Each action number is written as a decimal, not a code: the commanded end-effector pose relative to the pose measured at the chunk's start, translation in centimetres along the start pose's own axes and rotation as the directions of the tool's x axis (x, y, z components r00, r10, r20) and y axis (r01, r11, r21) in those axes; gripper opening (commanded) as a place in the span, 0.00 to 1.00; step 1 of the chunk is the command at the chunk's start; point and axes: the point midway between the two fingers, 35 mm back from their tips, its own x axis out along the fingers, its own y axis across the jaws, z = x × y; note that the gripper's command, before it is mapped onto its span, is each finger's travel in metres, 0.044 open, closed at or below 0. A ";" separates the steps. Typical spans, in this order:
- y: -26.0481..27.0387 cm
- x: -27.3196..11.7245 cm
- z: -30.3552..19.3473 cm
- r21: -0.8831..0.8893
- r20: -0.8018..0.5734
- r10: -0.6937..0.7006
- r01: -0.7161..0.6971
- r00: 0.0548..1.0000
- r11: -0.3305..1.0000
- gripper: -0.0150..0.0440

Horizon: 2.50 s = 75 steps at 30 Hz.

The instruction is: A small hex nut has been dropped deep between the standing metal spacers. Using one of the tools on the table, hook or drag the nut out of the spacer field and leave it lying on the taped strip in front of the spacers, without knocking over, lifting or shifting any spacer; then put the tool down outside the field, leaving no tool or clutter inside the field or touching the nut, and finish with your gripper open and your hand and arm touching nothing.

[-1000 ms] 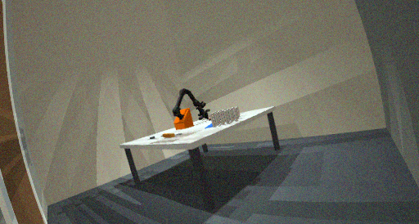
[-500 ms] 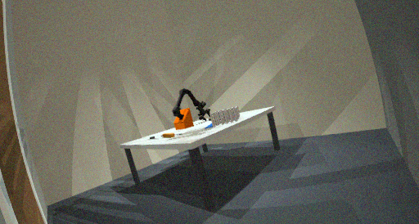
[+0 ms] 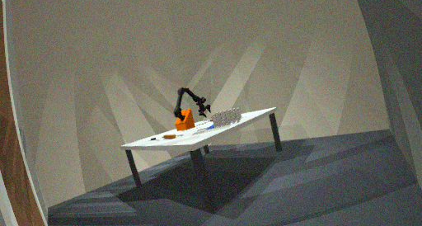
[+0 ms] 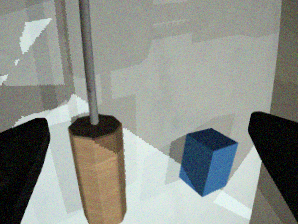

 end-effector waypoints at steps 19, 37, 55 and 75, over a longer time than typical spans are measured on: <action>-0.4 0.2 -2.4 0.008 0.076 0.077 -0.078 0.994 0.997 1.00; -0.3 0.2 -9.1 0.007 0.327 0.195 -0.209 0.925 0.978 0.82; 0.1 1.0 -9.2 0.008 0.327 0.195 -0.209 0.925 0.978 0.73; 1.6 4.0 -9.3 0.008 0.326 0.196 -0.210 0.925 0.978 0.73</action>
